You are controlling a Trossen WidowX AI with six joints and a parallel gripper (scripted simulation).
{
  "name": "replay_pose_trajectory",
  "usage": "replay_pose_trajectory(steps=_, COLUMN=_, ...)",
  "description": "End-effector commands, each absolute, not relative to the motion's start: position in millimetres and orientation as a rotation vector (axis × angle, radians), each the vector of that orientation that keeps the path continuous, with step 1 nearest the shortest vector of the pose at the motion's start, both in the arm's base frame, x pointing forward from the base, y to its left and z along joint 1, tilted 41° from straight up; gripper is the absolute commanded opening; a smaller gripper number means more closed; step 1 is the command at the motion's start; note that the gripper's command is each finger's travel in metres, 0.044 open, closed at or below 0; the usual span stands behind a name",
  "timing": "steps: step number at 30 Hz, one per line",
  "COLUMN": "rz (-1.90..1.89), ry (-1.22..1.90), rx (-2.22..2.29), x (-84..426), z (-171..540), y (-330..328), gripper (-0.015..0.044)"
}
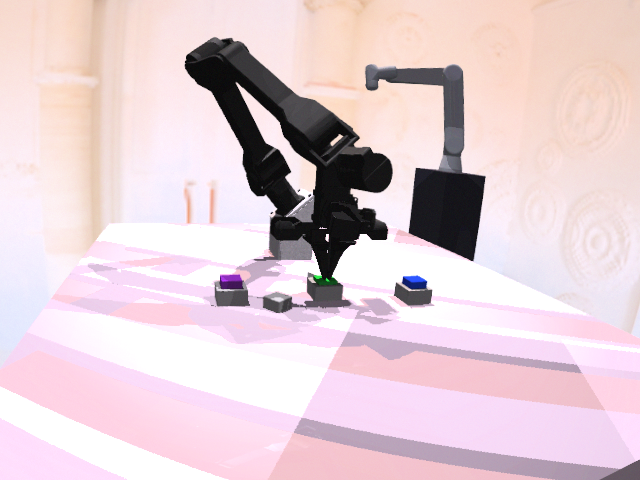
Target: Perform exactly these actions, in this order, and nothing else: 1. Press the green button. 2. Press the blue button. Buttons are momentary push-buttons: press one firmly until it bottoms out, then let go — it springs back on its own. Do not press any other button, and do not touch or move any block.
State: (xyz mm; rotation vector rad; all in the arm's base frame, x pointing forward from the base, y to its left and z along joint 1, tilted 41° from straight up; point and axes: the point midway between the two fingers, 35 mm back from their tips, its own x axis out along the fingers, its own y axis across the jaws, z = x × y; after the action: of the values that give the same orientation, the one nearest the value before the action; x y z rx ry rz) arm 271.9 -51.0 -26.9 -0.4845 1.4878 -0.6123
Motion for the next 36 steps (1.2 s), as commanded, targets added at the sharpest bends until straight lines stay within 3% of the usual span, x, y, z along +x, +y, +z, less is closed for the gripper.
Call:
replay_pose_trajectory(steps=1, rz=-0.612, ry=1.496, rx=-0.493, x=269.0, z=-28.1, y=-52.2, gripper=0.0020)
replay_pose_trajectory(steps=23, rz=-0.608, ry=1.498, rx=-0.490, x=271.7, z=44.9, y=10.9, gripper=0.0020)
replay_pose_trajectory(steps=36, rz=-0.602, ry=1.495, rx=-0.482, x=322.6, z=-47.3, y=121.9, gripper=0.0020)
